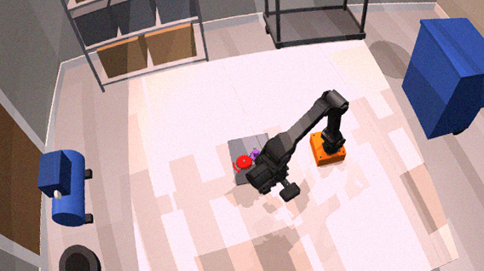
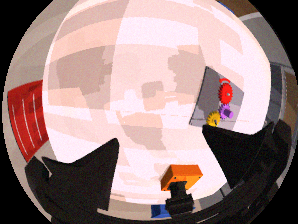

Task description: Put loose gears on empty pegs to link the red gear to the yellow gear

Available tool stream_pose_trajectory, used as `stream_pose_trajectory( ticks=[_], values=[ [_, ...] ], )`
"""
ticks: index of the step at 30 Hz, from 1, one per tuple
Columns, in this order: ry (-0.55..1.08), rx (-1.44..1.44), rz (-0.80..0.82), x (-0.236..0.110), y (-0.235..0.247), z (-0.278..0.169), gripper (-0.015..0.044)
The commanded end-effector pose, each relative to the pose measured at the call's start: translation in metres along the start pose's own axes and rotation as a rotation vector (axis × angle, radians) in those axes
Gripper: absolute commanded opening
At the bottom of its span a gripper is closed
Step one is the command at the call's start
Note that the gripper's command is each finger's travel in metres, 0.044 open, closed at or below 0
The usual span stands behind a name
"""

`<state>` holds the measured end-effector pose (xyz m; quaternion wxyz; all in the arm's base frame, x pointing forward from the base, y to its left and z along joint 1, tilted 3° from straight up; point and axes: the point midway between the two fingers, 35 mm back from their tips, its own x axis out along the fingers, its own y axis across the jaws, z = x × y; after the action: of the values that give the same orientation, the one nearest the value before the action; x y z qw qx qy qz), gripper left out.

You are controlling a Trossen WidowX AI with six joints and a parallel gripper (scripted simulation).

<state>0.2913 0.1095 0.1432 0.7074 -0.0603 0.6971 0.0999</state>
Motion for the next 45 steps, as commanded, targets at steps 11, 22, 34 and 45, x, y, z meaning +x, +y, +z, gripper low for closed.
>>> stream_pose_trajectory(
  ticks=[11,22,34,45],
  values=[
    [-0.009,0.001,0.019,-0.017,0.098,-0.031,0.044],
    [-0.009,0.001,0.019,-0.017,0.098,-0.031,0.044],
    [-0.009,0.001,0.019,-0.017,0.098,-0.031,0.044],
    [-0.009,0.001,0.019,-0.017,0.098,-0.031,0.044]
  ],
)
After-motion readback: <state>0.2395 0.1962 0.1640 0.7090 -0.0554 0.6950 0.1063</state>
